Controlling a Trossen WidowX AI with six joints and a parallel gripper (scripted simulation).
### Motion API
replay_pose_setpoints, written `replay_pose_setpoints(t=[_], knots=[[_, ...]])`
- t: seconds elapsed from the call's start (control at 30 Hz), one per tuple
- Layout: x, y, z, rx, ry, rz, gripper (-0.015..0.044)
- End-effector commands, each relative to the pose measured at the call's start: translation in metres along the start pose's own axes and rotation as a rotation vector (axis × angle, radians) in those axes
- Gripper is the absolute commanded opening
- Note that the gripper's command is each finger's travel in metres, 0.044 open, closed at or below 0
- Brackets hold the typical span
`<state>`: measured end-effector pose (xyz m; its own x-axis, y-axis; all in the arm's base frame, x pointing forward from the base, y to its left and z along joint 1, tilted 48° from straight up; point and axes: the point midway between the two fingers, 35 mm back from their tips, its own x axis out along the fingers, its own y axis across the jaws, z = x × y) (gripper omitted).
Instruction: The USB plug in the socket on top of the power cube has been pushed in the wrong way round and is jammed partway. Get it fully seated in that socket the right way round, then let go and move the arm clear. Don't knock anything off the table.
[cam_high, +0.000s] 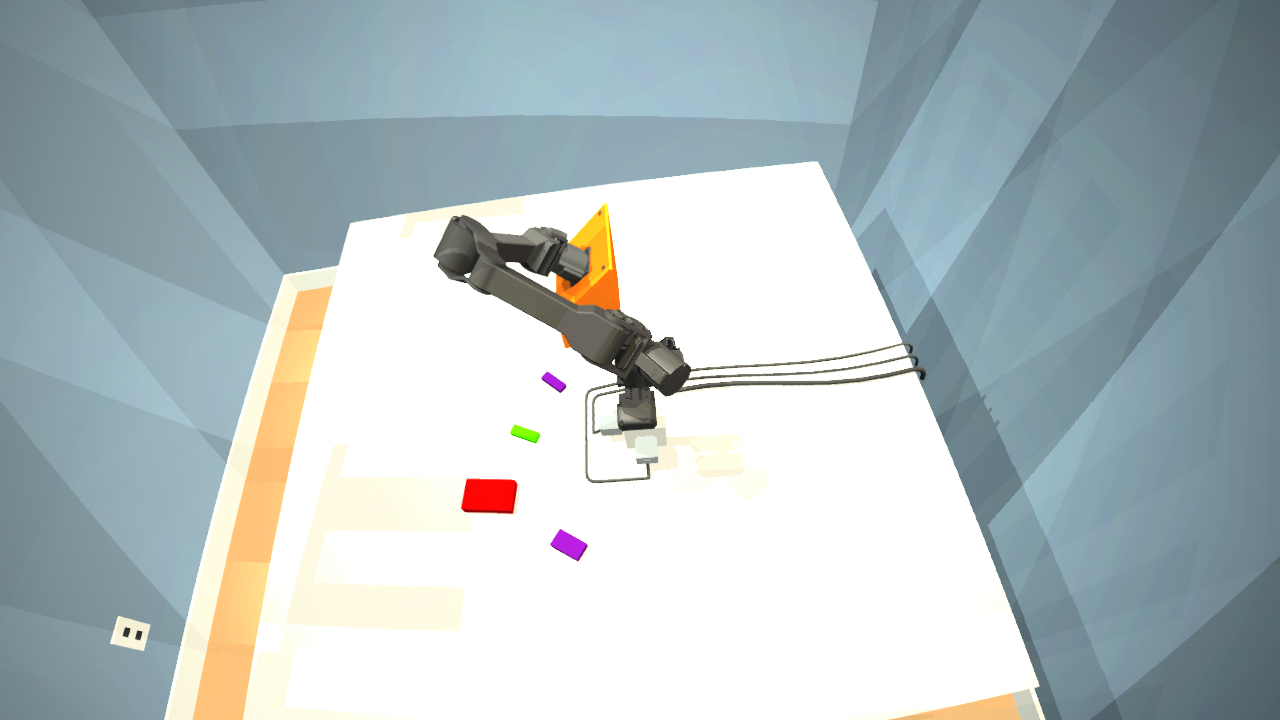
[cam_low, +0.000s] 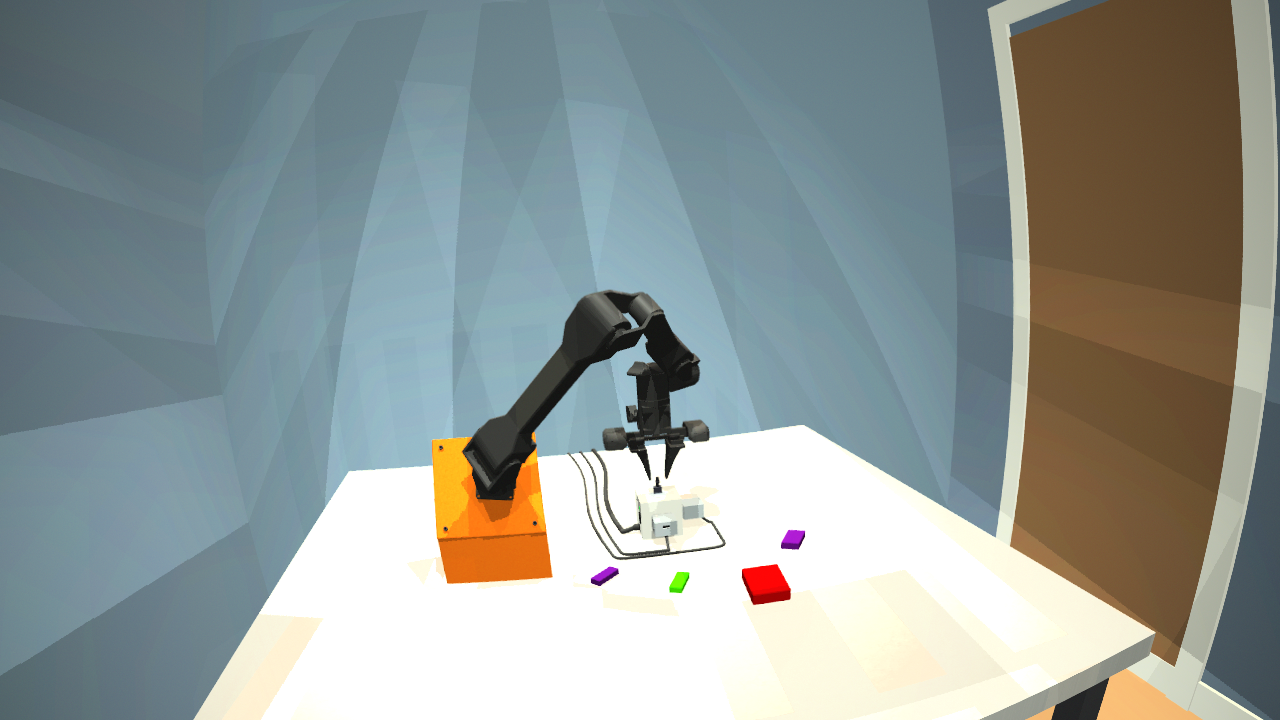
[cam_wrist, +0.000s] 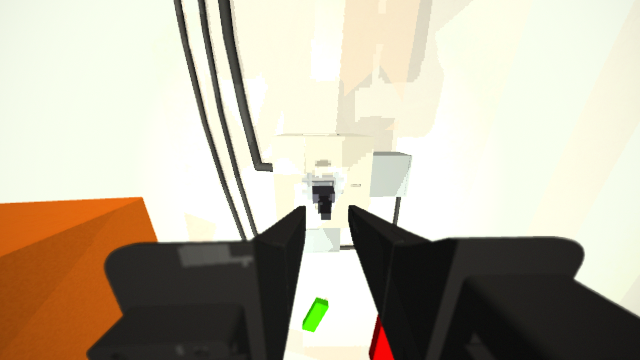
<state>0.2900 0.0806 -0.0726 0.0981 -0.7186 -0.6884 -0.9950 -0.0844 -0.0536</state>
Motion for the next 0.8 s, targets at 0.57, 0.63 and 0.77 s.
replay_pose_setpoints(t=[0.57, 0.63, 0.77], knots=[[0.0000, 0.0000, 0.0000, 0.000, 0.000, 0.001, 0.0000], [0.0000, 0.0002, 0.0001, 0.000, 0.000, 0.001, 0.0000], [-0.0027, 0.0002, 0.0001, 0.000, -0.001, 0.001, 0.0000]])
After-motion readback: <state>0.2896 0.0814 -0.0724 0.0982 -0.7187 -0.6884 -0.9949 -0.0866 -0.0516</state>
